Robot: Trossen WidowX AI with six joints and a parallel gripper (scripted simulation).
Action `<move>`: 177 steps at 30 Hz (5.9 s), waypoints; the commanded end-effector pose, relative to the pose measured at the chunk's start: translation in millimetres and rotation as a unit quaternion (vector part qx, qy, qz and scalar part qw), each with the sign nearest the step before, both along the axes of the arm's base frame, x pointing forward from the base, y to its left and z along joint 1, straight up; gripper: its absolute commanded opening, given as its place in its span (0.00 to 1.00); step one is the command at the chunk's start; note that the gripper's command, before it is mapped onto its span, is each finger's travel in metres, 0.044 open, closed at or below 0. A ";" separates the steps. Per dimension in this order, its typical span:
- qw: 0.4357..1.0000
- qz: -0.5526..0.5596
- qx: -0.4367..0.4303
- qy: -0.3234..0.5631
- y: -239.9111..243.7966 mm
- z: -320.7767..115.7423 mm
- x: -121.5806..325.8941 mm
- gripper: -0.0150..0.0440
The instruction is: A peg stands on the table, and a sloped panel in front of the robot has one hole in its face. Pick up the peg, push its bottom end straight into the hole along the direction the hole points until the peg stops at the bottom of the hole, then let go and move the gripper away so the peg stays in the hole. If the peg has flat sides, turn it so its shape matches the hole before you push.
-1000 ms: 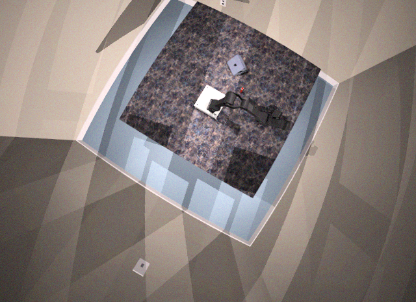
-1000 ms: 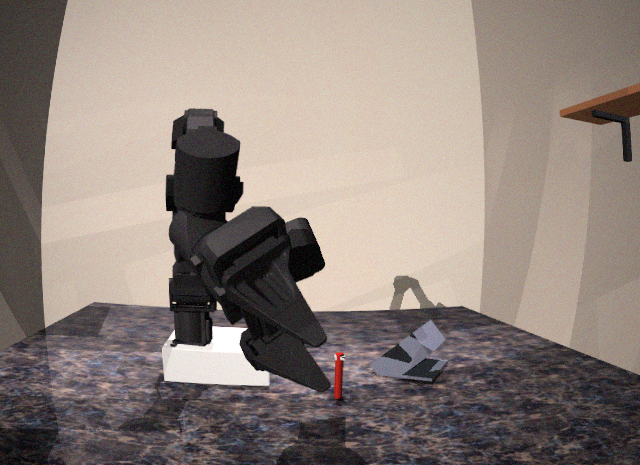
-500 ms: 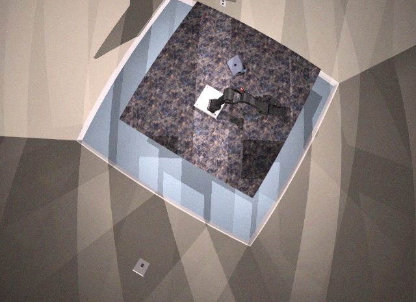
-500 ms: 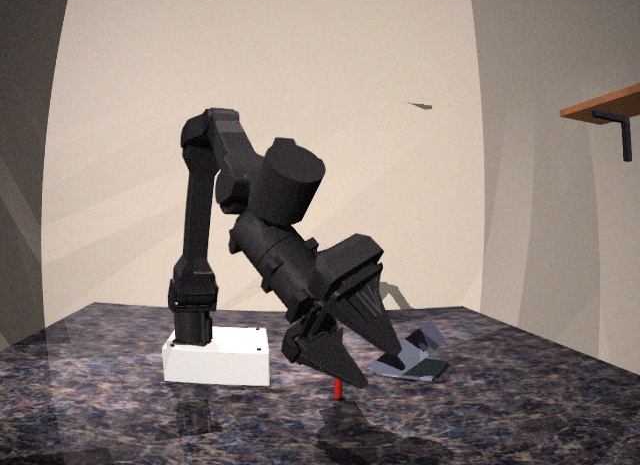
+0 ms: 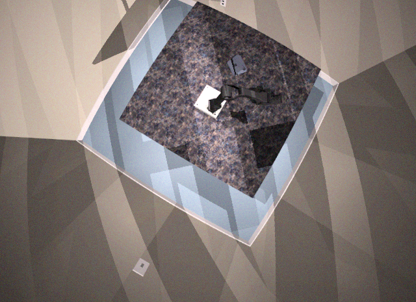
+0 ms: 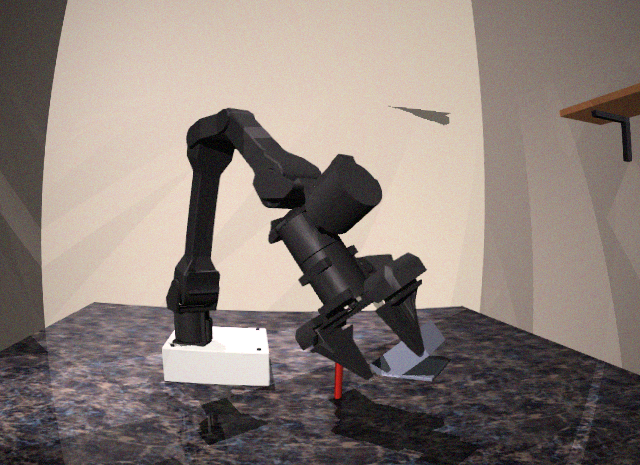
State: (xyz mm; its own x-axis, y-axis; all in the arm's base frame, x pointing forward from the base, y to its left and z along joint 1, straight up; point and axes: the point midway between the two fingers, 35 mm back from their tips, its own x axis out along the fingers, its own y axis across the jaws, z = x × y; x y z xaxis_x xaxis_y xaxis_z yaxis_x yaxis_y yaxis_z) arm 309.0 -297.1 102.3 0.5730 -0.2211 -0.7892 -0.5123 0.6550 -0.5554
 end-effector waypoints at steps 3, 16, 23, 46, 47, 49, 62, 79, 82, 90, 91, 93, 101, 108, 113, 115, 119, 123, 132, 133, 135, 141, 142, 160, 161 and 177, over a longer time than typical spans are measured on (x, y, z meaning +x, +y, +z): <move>0.998 0.048 0.002 0.045 31.6 -10.1 2.4 1.00; 0.976 0.168 -0.005 0.136 98.5 -20.8 2.9 1.00; 0.954 0.235 -0.012 0.184 132.1 -24.4 -2.9 1.00; 0.844 0.432 -0.042 0.313 214.0 -25.2 -36.9 1.00; 0.844 0.432 -0.042 0.313 214.0 -25.2 -36.9 1.00; 0.844 0.432 -0.042 0.313 214.0 -26.0 -36.8 1.00; 0.844 0.432 -0.042 0.313 213.4 -45.6 -34.8 1.00; 0.844 0.432 -0.042 0.313 213.3 -73.3 -34.4 1.00; 0.844 0.432 -0.042 0.313 213.3 -78.2 -34.6 1.00; 0.844 0.432 -0.042 0.313 213.7 -88.4 -35.4 1.00; 0.844 0.432 -0.042 0.313 213.6 -88.4 -35.4 1.00; 0.844 0.432 -0.042 0.313 213.6 -88.4 -35.5 1.00; 0.847 0.431 -0.043 0.309 213.5 -85.7 -32.8 0.78; 0.847 0.431 -0.043 0.309 213.5 -85.7 -32.8 0.47; 0.847 0.431 -0.043 0.309 213.5 -85.7 -32.8 0.31; 0.847 0.431 -0.043 0.309 213.5 -85.7 -32.8 0.29; 0.847 0.431 -0.043 0.309 213.5 -85.7 -32.8 0.25; 0.847 0.431 -0.043 0.309 213.5 -85.7 -32.8 0.25; 0.846 0.432 -0.043 0.310 212.9 -61.2 -31.1 0.25; 0.846 0.432 -0.043 0.310 212.9 -56.4 -31.1 0.25; 0.846 0.432 -0.043 0.311 213.0 -46.9 -31.2 0.25; 0.845 0.432 -0.042 0.312 213.5 -21.1 -31.7 0.25; 0.845 0.432 -0.042 0.313 213.6 -16.8 -32.0 0.25; 0.861 0.395 -0.042 0.317 221.2 -6.6 -29.8 0.25; 0.863 0.392 -0.042 0.317 221.7 -6.6 -29.5 0.25; 0.885 0.339 -0.041 0.318 230.8 -7.2 -24.7 0.25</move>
